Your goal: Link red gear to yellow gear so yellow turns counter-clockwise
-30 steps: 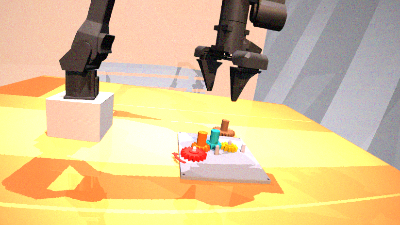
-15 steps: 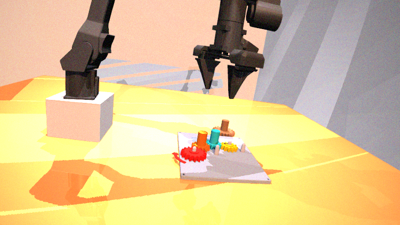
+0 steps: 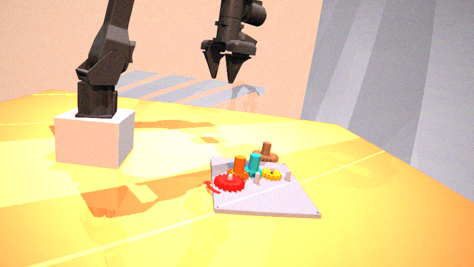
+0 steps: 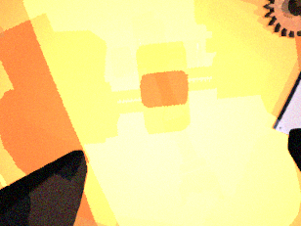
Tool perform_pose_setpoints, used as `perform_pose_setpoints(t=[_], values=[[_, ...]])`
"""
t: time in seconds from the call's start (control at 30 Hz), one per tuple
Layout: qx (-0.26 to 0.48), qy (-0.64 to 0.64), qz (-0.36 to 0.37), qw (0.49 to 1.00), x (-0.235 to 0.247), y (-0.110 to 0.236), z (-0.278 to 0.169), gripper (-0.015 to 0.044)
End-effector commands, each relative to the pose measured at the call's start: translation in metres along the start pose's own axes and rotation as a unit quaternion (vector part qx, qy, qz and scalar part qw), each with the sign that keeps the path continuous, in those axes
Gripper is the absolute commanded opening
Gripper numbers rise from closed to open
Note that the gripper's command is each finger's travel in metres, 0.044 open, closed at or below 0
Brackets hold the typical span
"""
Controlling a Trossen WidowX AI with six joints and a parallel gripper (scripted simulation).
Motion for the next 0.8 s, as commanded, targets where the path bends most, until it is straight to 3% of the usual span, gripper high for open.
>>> perform_pose_setpoints(t=[0.0, 0.77], values=[[0.002, -0.009, 0.005, 1.0, 0.0463, 0.0092, -0.0226, 0.044], [0.002, -0.01, 0.006, 1.0, 0.0549, 0.011, -0.0278, 0.044]])
Point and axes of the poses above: the point midway between the two fingers, 35 mm back from their tips, its own y axis back along the fingers, its own x axis across the jaws, z = x × y, the point moved 3 cm from there along y, back along the fingers, and after that the axes turned 9 degrees about -y, right-handed, at the moved point
